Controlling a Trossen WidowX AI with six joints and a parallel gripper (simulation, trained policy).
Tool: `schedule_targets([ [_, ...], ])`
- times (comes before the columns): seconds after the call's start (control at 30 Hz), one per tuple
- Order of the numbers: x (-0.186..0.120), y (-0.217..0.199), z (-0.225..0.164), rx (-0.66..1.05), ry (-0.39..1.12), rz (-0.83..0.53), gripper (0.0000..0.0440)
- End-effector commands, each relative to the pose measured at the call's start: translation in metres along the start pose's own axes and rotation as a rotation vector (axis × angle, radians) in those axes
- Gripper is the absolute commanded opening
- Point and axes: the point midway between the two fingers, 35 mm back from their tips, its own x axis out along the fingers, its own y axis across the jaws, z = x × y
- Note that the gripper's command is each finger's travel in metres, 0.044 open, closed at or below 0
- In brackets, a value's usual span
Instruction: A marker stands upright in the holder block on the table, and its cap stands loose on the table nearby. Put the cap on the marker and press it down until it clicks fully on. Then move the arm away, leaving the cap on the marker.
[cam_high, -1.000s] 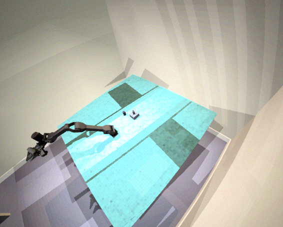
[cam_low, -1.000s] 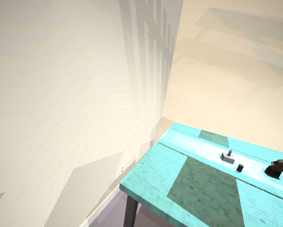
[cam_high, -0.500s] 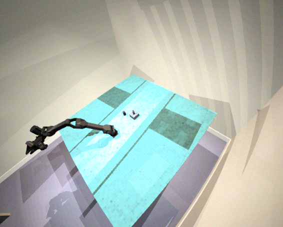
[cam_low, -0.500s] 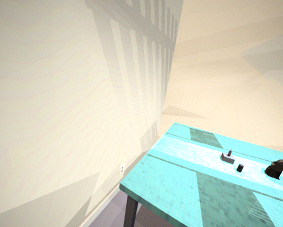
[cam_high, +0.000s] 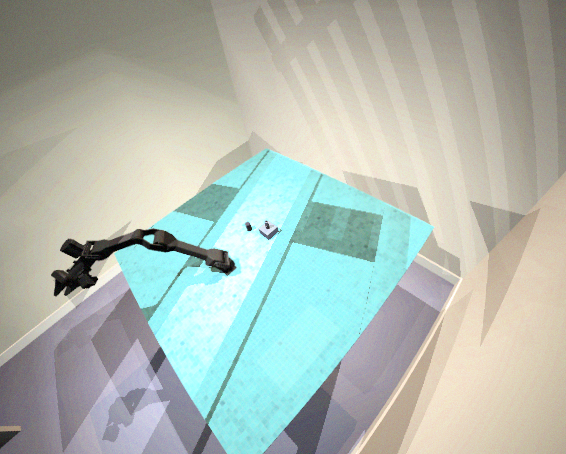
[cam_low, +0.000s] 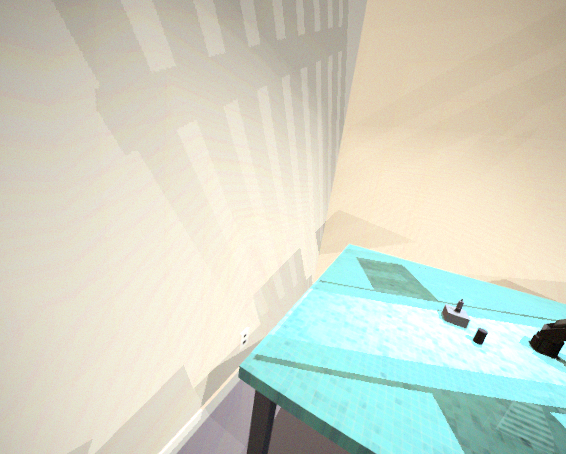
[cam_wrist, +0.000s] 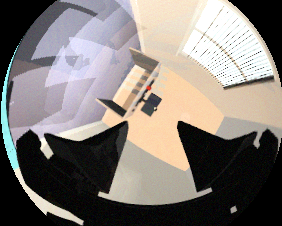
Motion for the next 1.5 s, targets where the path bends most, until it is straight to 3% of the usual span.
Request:
schedule_targets([
  [0.0, -0.013, -0.001, -0.005, 0.009, 0.011, 0.030, 0.0289],
  [1.47, -0.145, 0.025, -0.025, 0.192, 0.082, 0.346, 0.0295],
])
